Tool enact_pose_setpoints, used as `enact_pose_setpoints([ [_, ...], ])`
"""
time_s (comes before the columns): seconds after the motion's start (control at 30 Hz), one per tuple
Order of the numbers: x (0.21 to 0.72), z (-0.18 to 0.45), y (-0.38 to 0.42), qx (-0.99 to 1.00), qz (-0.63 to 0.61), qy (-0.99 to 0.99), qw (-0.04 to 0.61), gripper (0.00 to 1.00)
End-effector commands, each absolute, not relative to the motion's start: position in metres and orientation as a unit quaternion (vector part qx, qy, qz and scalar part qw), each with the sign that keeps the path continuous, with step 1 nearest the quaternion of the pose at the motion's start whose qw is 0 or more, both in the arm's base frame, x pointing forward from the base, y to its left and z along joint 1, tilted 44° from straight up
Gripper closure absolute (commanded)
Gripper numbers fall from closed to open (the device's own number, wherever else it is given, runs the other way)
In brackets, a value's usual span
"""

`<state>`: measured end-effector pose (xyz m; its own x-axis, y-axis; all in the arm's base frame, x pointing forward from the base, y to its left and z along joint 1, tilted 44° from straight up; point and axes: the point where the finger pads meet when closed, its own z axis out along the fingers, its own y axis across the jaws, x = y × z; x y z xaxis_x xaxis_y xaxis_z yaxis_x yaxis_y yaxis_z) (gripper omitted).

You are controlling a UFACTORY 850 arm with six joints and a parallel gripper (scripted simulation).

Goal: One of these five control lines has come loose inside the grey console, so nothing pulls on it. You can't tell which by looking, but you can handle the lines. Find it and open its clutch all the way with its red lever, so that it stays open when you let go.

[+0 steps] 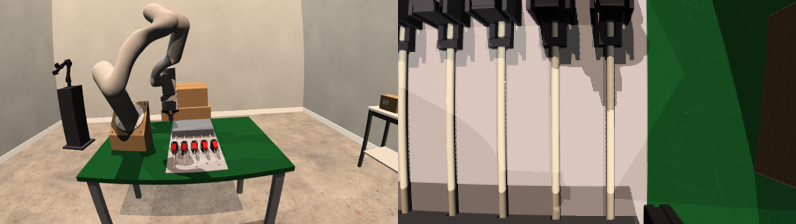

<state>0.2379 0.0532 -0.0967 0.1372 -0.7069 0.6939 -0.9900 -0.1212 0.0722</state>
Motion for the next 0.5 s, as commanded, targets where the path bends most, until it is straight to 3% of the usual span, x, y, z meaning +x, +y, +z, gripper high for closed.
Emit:
enact_pose_setpoints([
  [0.0,0.238,-0.097,0.054,0.703,0.259,-0.604,0.273,1.0],
  [0.2,0.239,-0.096,0.053,0.703,0.259,-0.604,0.273,1.0],
  [0.47,0.292,-0.083,0.004,0.703,0.259,-0.603,0.274,1.0],
])
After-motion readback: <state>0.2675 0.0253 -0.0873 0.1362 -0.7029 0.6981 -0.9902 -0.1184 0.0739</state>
